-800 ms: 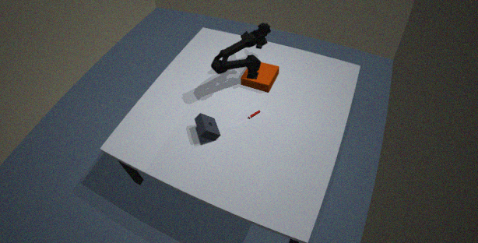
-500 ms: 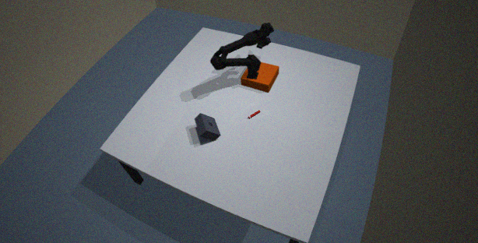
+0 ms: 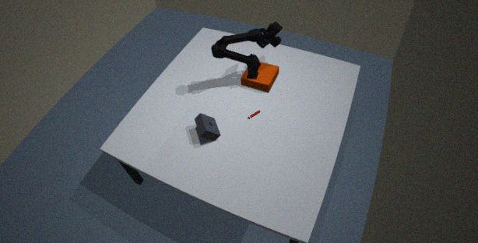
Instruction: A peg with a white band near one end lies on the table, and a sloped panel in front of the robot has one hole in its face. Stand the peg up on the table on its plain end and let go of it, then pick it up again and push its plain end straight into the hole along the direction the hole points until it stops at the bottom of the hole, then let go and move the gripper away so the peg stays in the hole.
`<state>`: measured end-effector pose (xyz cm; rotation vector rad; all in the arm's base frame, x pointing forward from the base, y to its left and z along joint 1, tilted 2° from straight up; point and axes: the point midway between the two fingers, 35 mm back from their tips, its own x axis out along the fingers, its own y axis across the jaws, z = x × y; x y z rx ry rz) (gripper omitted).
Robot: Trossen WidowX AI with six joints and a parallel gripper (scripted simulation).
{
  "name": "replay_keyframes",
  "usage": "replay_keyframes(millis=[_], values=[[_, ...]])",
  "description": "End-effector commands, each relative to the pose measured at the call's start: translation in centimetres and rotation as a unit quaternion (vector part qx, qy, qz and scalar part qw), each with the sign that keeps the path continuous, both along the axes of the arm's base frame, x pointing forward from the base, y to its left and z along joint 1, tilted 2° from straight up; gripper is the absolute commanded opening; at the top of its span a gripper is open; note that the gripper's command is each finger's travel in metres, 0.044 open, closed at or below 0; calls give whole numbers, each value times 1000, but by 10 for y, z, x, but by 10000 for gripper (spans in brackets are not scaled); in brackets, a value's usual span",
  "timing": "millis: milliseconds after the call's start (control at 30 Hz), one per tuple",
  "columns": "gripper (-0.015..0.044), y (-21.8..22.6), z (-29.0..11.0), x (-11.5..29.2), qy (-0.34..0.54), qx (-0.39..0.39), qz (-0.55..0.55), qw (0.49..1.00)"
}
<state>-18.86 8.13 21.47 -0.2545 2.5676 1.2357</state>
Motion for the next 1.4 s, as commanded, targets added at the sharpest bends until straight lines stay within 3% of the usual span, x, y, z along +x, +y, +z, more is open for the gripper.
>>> replay_keyframes(millis=[0, 367, 767, 1367], values=[[440, 22, -1, 5, -18, 58, -23, 998], [440, 84, -11, 36, -104, 215, -72, 968], [440, 141, -28, 95, -239, 350, -75, 903], [440, 178, -68, 232, -464, 422, 26, 778]])
